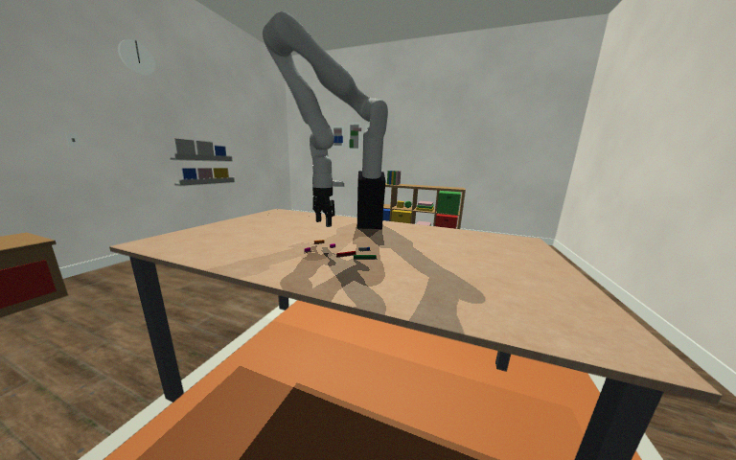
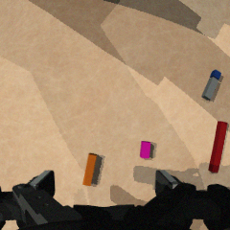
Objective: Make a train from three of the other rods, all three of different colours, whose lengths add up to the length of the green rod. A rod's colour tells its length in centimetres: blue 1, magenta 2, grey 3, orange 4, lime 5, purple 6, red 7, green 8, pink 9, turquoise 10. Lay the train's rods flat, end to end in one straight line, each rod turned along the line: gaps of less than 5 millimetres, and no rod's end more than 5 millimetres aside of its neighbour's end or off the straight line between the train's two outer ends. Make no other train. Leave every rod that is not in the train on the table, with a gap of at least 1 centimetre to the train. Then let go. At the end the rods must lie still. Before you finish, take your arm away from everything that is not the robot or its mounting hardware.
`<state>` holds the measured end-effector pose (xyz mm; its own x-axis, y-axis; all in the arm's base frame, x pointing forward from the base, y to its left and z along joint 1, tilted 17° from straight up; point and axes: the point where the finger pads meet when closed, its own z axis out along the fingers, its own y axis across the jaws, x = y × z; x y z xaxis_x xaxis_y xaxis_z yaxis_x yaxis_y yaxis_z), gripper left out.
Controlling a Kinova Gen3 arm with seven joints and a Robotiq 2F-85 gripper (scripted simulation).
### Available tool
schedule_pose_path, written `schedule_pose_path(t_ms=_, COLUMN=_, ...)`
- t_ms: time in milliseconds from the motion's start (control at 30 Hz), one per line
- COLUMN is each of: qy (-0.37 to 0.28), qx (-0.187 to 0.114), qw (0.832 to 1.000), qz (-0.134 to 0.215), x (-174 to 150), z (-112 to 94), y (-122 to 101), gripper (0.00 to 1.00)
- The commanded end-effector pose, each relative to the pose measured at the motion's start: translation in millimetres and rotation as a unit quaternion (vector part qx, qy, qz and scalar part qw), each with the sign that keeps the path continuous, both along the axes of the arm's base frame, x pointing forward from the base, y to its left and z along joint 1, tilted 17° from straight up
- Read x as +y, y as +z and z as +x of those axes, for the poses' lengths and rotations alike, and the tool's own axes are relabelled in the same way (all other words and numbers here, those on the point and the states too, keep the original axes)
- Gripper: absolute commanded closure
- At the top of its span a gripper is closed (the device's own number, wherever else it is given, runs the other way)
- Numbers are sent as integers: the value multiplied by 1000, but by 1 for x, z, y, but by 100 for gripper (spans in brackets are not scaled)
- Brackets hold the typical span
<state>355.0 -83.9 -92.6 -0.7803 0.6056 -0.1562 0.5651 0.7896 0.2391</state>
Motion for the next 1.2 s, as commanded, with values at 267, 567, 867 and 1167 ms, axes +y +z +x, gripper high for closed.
schedule_pose_path(t_ms=267, qy=-90, qx=3, qw=996, qz=26, x=-20, z=-4, y=-1, gripper=0)
schedule_pose_path(t_ms=567, qy=-99, qx=4, qw=995, qz=29, x=-21, z=-4, y=-1, gripper=76)
schedule_pose_path(t_ms=867, qy=-99, qx=4, qw=995, qz=29, x=-21, z=-4, y=-1, gripper=76)
schedule_pose_path(t_ms=1167, qy=-99, qx=4, qw=995, qz=29, x=-21, z=-4, y=-1, gripper=76)
